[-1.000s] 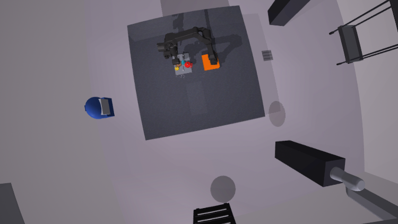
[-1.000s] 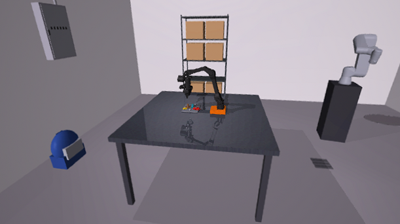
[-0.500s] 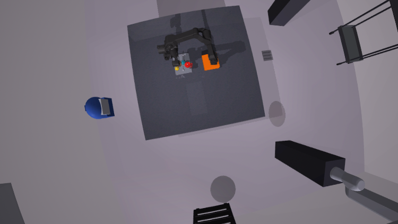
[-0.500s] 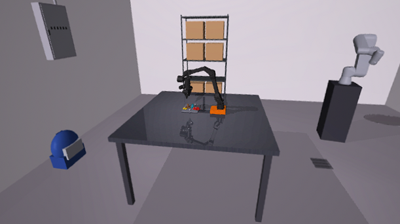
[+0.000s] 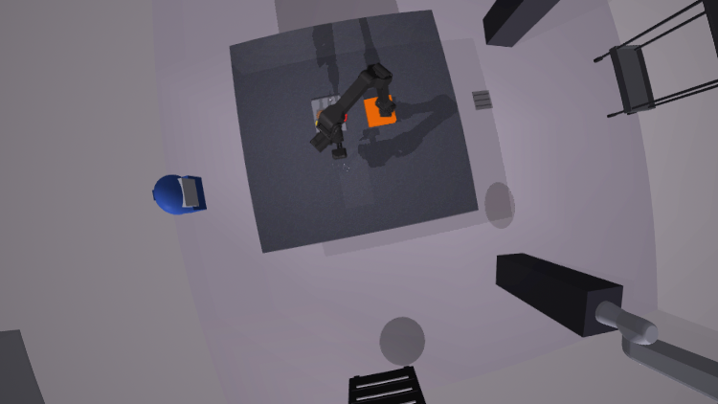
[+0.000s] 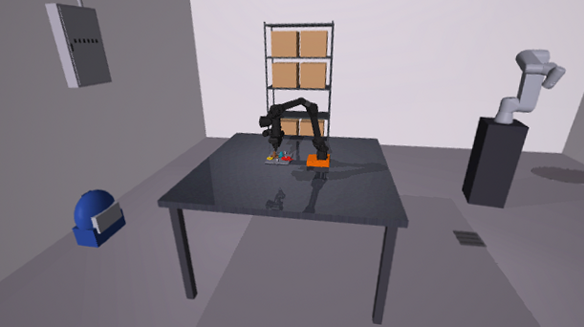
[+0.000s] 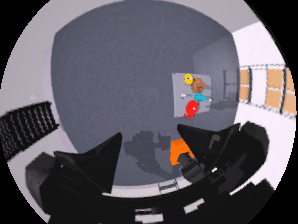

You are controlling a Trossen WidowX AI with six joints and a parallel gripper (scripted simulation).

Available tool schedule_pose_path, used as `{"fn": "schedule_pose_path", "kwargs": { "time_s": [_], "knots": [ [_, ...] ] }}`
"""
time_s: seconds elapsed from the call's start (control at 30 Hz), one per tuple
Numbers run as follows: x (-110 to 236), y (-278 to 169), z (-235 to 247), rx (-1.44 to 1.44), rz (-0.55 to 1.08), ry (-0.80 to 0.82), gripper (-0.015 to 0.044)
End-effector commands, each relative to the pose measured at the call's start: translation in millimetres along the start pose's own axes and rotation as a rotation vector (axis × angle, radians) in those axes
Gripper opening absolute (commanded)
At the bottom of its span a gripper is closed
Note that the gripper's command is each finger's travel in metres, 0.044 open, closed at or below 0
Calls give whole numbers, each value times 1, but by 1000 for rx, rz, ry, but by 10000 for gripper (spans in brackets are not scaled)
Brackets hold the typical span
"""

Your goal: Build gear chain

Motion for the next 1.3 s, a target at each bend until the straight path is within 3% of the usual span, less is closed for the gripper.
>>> {"fn": "schedule_pose_path", "kwargs": {
  "time_s": [0.0,0.17,1.27],
  "knots": [
    [10,-34,57,-3,-7,-3,440],
    [16,-65,93,-2,-8,-4,440],
    [16,-65,93,-2,-8,-4,440]
  ]
}}
Point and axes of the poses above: the point midway between the two fingers, 35 mm back from their tips, its own x axis back along the fingers, its own z axis across the jaws, y = z × x, the point moved 10 cm from there along x, back along the fingers, and after that the axes turned 15 degrees about x, right-handed, at the moved point
